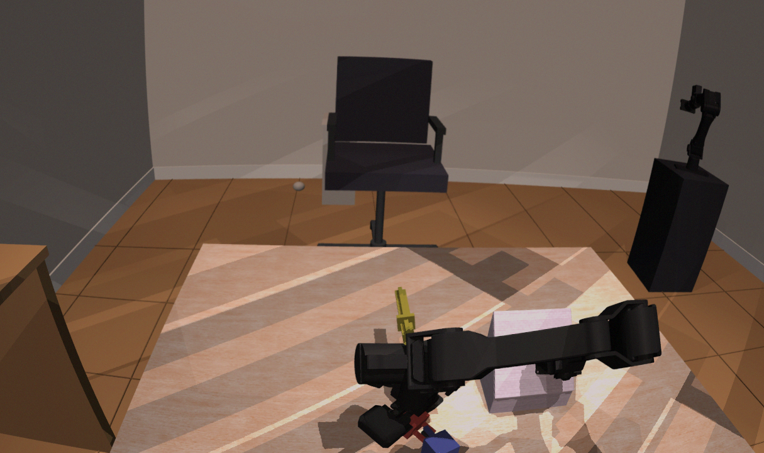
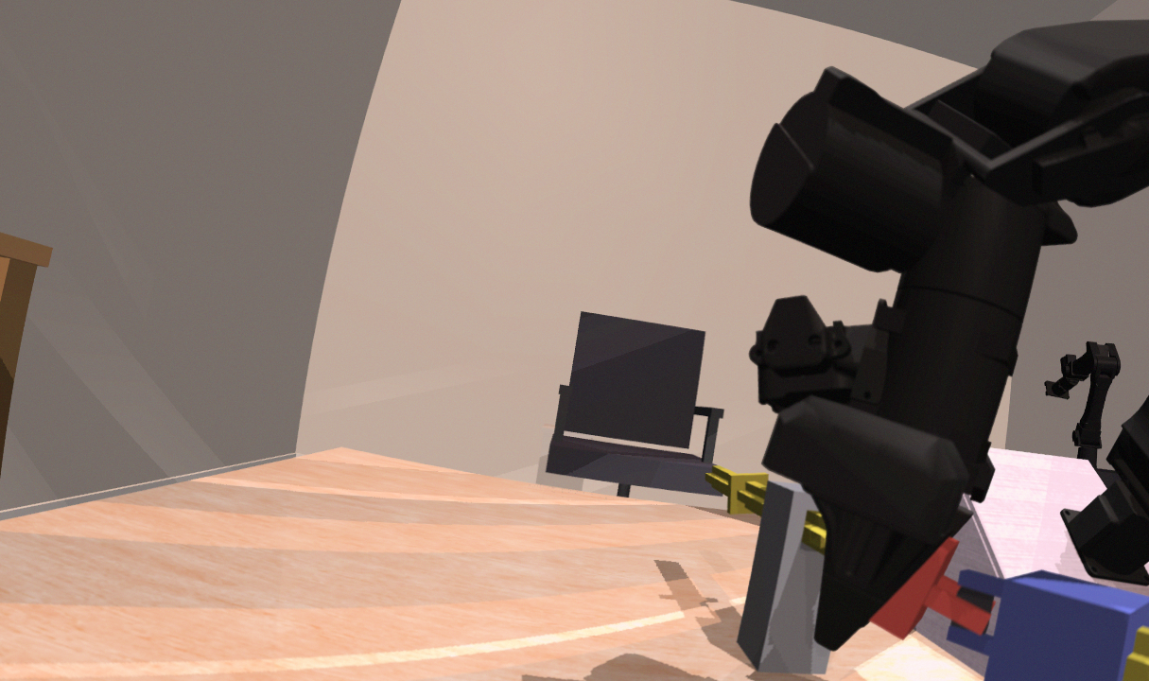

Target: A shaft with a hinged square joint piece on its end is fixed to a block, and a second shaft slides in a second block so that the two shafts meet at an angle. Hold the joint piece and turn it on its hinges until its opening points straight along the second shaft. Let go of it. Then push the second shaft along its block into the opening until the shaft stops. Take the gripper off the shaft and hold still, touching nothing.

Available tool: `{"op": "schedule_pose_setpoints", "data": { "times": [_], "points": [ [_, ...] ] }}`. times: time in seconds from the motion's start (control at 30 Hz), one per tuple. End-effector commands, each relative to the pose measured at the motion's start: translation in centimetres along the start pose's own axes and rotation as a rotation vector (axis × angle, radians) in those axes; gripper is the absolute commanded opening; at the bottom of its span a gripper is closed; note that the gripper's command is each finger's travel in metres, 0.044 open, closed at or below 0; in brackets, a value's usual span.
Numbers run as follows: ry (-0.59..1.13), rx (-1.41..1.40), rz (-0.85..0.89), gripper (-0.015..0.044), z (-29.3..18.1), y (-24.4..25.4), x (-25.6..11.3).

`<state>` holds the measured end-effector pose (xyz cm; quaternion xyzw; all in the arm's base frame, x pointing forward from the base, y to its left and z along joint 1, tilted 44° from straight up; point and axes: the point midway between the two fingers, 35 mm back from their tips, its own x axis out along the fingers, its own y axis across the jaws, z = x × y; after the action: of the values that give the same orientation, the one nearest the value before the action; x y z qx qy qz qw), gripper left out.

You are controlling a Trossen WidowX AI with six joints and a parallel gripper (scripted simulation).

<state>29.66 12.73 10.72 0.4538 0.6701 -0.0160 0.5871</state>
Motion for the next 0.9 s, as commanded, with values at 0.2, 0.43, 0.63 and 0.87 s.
{"op": "schedule_pose_setpoints", "data": {
  "times": [0.2,0.43,0.63,0.87],
  "points": [
    [-0.002,0.002,-0.001,0.0182,0.06,-0.01,0.05],
    [0.0,0.0,0.0,0.0147,0.0,0.0,0.0],
    [0.0,0.0,0.0,0.0068,0.0,0.0,0.0],
    [0.0,0.0,0.0,0.0,0.0,0.0,0.0]
  ]
}}
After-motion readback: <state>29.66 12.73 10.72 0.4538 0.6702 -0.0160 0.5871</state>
